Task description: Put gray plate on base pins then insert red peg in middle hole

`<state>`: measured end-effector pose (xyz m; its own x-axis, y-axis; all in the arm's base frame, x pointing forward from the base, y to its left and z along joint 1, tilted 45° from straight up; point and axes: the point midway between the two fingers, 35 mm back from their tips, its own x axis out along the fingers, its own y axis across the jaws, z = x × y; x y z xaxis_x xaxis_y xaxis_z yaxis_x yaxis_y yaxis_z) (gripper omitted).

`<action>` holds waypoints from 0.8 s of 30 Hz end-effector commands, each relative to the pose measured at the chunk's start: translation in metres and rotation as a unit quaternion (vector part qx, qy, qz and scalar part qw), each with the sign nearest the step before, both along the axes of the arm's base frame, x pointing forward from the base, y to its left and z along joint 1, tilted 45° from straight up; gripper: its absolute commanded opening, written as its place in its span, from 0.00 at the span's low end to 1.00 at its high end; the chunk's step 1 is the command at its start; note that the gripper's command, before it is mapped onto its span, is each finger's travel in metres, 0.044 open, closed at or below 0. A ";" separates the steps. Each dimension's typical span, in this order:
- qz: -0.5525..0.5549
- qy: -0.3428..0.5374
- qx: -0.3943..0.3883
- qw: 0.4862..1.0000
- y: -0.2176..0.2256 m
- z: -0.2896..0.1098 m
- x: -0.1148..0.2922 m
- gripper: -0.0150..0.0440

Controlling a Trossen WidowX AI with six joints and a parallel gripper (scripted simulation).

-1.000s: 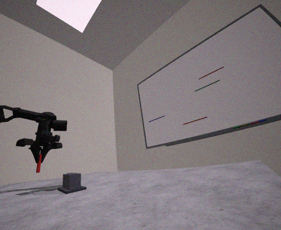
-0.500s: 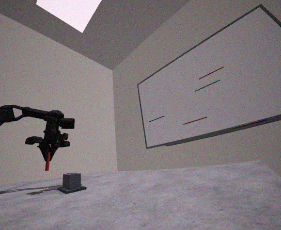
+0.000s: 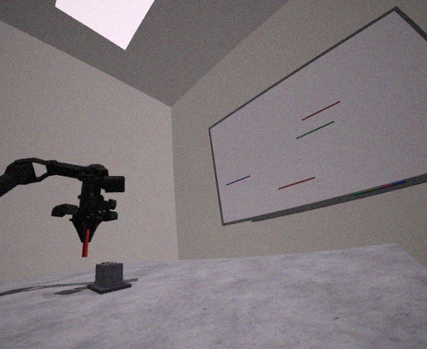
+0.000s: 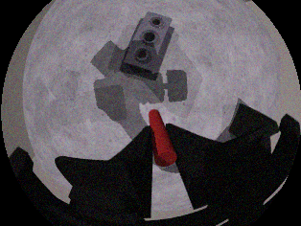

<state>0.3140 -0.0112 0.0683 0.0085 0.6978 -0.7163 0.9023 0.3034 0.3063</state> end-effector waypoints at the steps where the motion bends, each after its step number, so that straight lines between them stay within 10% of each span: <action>1: 0.001 -0.005 -0.004 1.000 -0.009 -0.007 0.008 0.25; 24: 0.003 -0.006 -0.002 1.000 -0.054 -0.056 0.037 0.25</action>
